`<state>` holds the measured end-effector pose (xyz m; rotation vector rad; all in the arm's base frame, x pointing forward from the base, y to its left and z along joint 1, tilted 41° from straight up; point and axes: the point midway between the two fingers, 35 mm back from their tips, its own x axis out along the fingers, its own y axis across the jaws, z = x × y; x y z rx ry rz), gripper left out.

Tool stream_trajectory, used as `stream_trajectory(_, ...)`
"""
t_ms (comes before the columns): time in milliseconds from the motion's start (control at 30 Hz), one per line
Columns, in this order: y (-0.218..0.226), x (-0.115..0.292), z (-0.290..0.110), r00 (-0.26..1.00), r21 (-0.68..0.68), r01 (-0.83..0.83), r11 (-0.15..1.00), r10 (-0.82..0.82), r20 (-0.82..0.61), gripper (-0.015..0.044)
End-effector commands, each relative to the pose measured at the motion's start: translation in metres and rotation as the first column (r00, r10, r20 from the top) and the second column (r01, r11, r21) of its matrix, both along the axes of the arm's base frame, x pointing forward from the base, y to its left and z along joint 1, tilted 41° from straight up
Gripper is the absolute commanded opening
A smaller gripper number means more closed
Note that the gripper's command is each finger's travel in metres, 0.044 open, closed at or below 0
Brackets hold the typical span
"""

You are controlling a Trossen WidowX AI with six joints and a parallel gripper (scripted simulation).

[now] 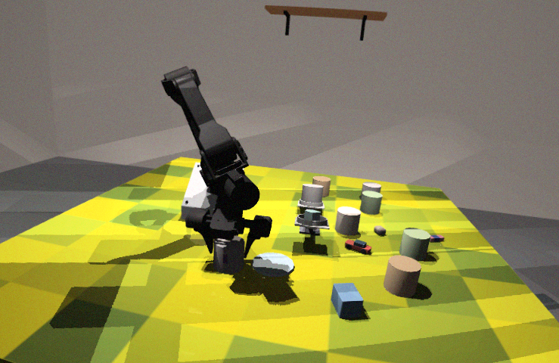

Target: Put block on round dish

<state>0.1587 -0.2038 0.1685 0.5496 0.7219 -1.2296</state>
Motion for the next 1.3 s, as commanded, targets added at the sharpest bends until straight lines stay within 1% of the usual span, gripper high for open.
stream_trajectory(0, 0.023, -0.004, 0.029, 1.000, -0.007, -0.003, 1.000, 0.003, 0.012, 0.0440)
stream_trajectory(67, 0.031, -0.008, 0.037, 1.000, -0.006, -0.005, 1.000, 0.005, 0.010, 0.0440)
stream_trajectory(233, 0.031, -0.008, 0.037, 1.000, -0.006, -0.005, 1.000, 0.005, 0.010, 0.0440)
stream_trajectory(467, 0.028, -0.003, 0.052, 0.998, -0.025, -0.059, 0.998, 0.059, 0.033, 0.0260)
stream_trajectory(933, 0.066, 0.056, 0.035, 0.974, 0.051, -0.209, 0.977, 0.212, -0.076, 0.0260)
stream_trajectory(1267, 0.127, 0.106, 0.014, 0.900, 0.086, -0.375, 0.923, 0.385, -0.204, 0.0260)
